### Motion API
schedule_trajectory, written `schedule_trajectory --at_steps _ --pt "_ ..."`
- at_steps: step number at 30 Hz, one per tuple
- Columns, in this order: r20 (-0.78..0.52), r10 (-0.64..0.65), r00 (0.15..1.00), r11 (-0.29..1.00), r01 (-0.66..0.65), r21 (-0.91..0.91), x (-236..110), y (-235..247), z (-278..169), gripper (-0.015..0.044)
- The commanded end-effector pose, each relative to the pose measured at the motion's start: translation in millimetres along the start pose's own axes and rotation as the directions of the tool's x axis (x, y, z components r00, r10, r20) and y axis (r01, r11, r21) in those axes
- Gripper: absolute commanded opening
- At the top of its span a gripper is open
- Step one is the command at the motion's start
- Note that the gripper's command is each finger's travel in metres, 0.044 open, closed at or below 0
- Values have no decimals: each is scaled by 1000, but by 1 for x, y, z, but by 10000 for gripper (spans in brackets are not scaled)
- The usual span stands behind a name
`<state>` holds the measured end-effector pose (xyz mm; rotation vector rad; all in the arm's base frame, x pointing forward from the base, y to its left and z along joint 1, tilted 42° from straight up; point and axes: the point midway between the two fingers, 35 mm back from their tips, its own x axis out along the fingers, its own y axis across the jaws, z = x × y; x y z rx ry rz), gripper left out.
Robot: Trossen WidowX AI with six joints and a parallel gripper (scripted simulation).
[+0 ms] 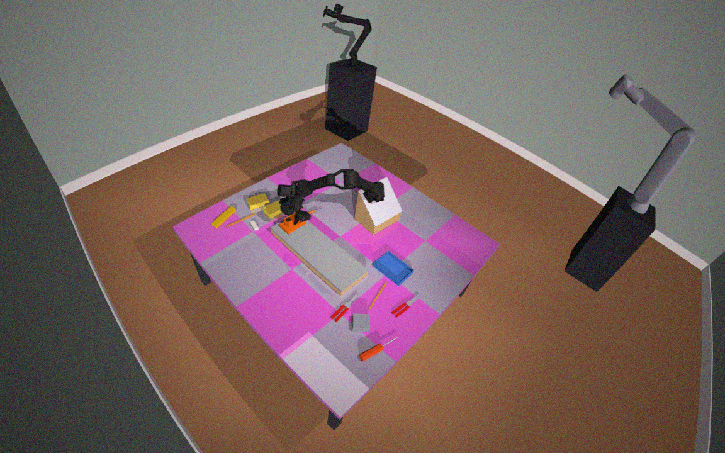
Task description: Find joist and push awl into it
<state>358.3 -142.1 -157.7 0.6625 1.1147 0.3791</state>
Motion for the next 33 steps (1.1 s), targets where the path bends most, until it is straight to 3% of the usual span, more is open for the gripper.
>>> schedule_trajectory --at_steps 1,11,24,33 --pt "0 0 1000 1000 0 -1 0 1 0 0" --pt "-1 -2 1000 1000 2 -2 -10 -1 4 0" --pt "-4 -9 1000 1000 9 -4 -96 -5 27 0" --pt "-19 -15 1000 998 13 -67 -94 19 38 0"
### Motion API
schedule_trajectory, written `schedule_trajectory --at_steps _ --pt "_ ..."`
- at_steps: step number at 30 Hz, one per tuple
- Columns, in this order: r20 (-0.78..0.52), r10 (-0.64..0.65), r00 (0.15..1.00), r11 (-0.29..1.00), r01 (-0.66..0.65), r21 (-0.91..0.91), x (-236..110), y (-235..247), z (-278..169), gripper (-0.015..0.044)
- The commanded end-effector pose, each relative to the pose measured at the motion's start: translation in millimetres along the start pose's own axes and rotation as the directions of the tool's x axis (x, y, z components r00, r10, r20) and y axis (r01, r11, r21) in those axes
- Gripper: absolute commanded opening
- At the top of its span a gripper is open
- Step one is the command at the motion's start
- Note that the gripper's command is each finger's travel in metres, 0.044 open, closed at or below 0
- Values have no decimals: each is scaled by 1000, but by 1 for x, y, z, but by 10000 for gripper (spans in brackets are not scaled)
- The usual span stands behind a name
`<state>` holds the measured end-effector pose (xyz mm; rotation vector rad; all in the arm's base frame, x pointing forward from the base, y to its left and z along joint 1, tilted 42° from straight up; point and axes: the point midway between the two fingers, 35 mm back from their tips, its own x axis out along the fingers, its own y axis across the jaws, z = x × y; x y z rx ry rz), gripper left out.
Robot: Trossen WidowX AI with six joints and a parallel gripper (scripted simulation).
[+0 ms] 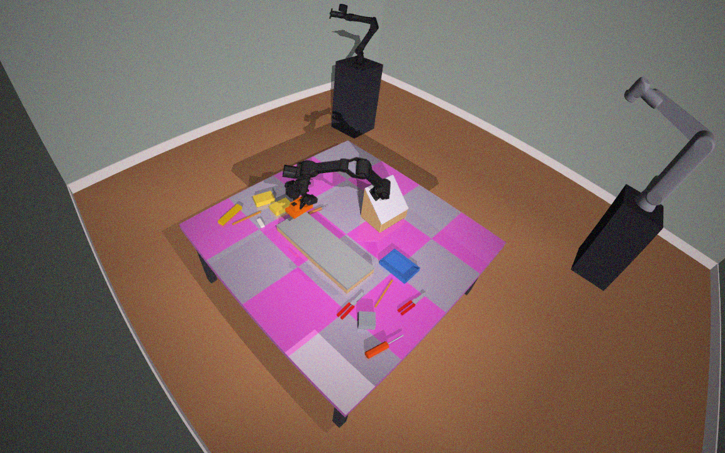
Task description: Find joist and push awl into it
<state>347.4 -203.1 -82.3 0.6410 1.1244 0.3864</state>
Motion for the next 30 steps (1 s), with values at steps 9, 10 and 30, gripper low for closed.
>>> schedule_trajectory --at_steps 9,10,30 --pt "-38 -18 999 977 9 -215 9 83 32 0" --pt "-41 -18 999 972 8 -233 10 91 34 0" --pt "-81 -7 997 821 -41 -569 28 247 34 0"
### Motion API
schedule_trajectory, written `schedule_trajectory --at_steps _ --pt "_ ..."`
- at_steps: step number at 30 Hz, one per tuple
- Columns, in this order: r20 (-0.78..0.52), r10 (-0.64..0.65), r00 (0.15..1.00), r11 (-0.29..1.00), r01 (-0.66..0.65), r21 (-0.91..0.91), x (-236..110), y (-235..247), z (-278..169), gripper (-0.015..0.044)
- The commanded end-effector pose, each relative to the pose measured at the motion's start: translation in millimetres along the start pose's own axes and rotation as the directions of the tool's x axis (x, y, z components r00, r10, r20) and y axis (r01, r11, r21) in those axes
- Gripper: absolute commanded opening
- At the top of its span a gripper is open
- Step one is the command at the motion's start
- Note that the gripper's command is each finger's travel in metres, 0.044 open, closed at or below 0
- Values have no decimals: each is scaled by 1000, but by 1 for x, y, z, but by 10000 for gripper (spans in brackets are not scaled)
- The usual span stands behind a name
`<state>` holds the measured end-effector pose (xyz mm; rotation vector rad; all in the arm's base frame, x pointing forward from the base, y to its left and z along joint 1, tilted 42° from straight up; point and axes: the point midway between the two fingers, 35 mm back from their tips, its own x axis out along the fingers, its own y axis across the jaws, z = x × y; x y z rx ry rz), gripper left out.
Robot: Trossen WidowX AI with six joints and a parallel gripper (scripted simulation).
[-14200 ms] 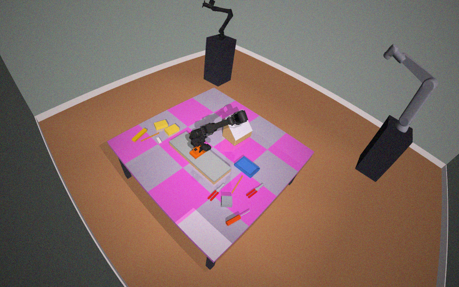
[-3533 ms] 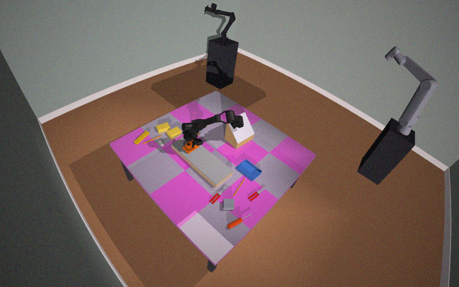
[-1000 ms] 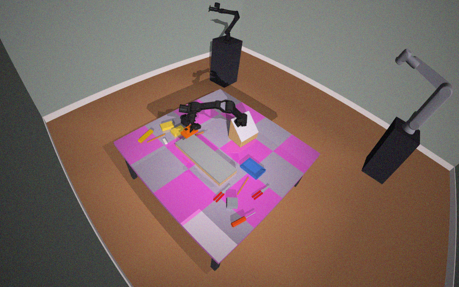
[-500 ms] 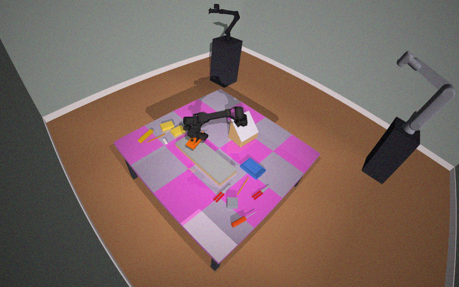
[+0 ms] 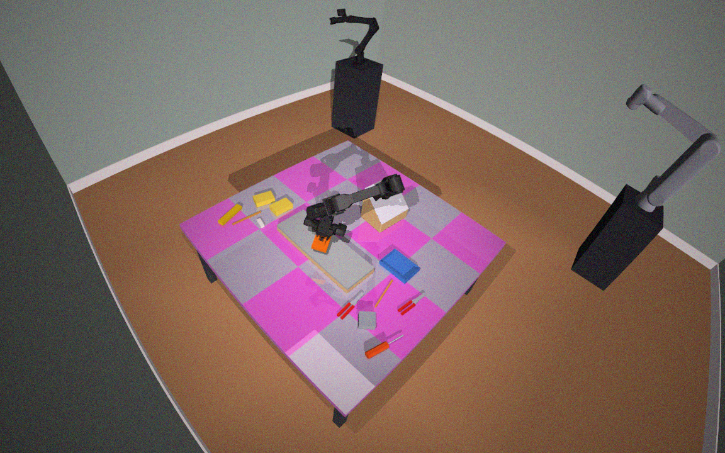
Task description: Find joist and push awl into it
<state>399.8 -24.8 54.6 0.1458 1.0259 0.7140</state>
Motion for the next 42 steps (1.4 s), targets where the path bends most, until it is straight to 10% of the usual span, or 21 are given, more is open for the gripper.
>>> schedule_trajectory --at_steps 1,42 --pt "1 0 1000 998 0 -69 0 27 11 0" --pt "25 241 970 687 -152 -711 -18 316 -2 0"
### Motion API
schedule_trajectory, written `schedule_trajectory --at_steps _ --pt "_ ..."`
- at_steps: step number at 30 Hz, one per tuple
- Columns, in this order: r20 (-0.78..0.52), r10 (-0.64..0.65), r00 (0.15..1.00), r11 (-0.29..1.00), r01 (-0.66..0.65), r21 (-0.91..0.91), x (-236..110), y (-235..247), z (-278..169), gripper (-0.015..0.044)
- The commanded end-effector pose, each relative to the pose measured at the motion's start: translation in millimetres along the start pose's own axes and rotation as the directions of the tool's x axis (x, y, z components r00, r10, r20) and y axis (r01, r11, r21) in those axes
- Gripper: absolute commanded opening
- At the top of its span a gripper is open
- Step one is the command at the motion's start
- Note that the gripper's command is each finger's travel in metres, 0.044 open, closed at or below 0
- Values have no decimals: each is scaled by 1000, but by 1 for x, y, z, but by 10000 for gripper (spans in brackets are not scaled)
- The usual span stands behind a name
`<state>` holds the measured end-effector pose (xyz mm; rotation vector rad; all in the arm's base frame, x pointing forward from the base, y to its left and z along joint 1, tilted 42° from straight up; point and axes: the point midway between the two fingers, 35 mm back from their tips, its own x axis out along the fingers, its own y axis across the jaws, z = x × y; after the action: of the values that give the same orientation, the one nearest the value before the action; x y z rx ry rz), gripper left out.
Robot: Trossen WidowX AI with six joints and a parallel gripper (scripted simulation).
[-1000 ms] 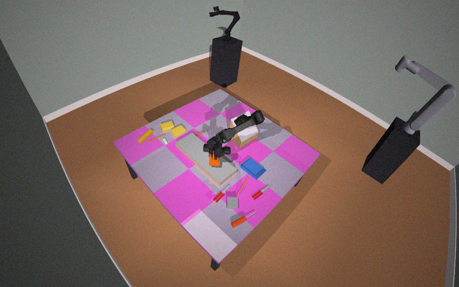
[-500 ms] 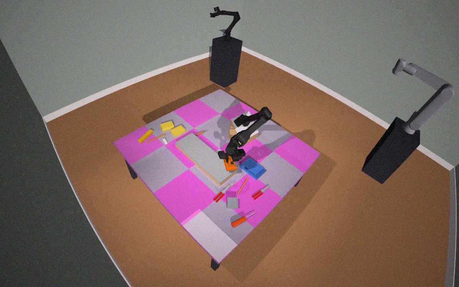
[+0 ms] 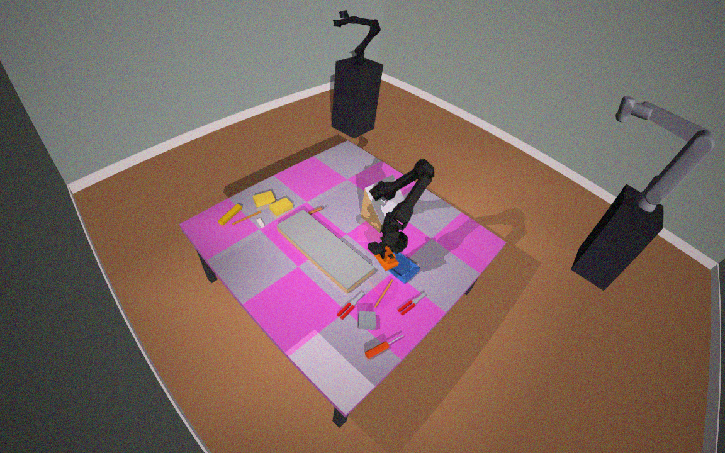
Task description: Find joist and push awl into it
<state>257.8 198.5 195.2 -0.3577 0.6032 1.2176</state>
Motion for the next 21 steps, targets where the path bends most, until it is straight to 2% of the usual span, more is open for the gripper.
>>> schedule_trajectory --at_steps 1,11,21 --pt "25 18 1000 998 -16 -61 -2 23 8 0" --pt "88 97 991 974 -77 -214 -10 84 21 0" --pt "92 103 990 971 -81 -224 -2 87 21 0"
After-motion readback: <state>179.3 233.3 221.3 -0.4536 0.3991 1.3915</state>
